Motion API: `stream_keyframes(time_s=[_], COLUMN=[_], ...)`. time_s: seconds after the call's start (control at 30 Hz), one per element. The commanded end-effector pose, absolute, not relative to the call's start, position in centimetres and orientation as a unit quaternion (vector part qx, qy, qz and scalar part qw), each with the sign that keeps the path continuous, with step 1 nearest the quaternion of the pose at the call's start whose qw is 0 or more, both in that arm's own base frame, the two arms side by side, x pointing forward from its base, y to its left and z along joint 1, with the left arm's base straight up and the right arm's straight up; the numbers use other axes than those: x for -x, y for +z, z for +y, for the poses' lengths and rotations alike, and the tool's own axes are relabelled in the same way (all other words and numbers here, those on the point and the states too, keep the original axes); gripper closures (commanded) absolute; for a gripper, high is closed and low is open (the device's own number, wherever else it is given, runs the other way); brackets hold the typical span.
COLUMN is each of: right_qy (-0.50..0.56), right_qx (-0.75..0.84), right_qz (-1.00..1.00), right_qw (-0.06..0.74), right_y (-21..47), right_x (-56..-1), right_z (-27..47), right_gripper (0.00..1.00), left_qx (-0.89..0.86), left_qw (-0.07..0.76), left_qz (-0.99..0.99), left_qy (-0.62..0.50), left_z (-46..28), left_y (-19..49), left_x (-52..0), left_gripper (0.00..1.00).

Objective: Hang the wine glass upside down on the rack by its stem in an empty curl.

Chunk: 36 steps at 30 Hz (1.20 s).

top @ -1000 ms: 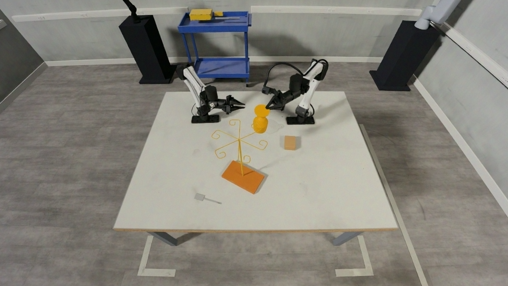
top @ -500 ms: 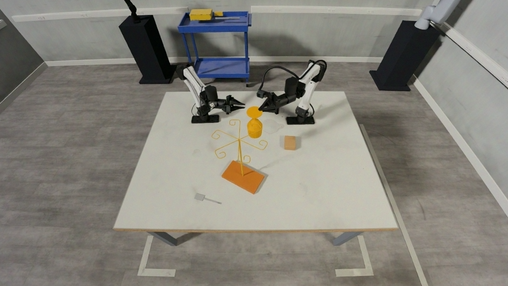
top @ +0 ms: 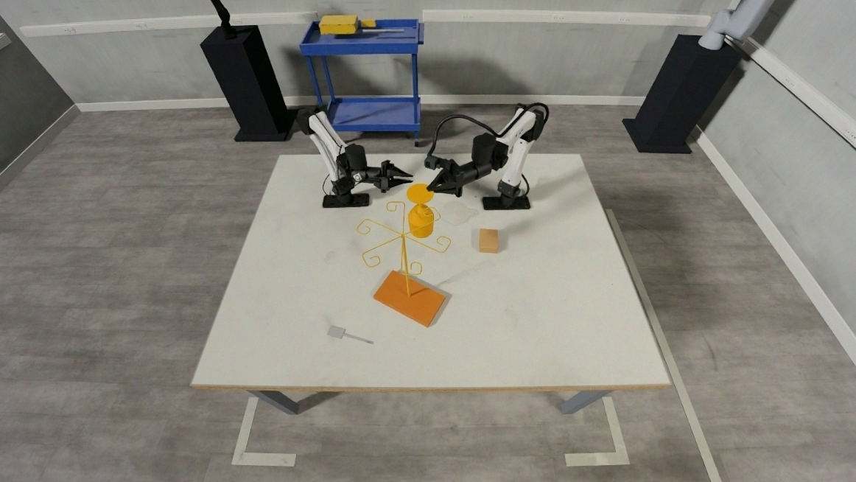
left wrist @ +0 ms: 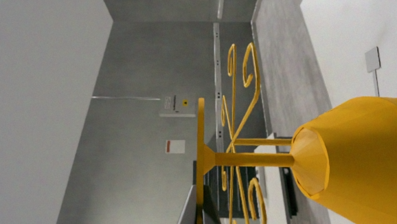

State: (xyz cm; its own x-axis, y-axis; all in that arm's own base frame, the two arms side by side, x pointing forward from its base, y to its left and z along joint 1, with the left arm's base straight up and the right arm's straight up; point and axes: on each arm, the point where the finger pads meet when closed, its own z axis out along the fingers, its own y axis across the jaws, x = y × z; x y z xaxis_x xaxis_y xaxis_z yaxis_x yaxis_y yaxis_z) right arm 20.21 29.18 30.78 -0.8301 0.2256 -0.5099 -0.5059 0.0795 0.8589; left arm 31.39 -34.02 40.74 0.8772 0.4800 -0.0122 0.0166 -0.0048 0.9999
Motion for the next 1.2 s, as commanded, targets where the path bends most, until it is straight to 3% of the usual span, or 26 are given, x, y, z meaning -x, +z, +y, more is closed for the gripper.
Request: stream_keyframes(time_s=[0.0,0.4,1.17], right_qy=[0.687,0.687,0.687], right_qx=[0.126,0.126,0.126], right_qz=[0.647,0.647,0.647], right_qw=[0.305,0.305,0.305], right_y=[34.1,34.1,34.1], right_x=[-19.8,-19.8,-19.8], right_z=[29.0,29.0,29.0], right_gripper=[0.83,0.83,0.83], left_qx=[-0.657,-0.656,-0.664], left_qw=[0.712,0.713,0.707], left_qz=[0.155,0.155,0.149], left_qy=[0.196,0.194,0.192], left_z=[-34.7,-36.7,-33.7], left_y=[44.3,44.0,43.5], left_x=[-31.7,-33.1,-38.0], left_gripper=[1.0,1.0,1.0])
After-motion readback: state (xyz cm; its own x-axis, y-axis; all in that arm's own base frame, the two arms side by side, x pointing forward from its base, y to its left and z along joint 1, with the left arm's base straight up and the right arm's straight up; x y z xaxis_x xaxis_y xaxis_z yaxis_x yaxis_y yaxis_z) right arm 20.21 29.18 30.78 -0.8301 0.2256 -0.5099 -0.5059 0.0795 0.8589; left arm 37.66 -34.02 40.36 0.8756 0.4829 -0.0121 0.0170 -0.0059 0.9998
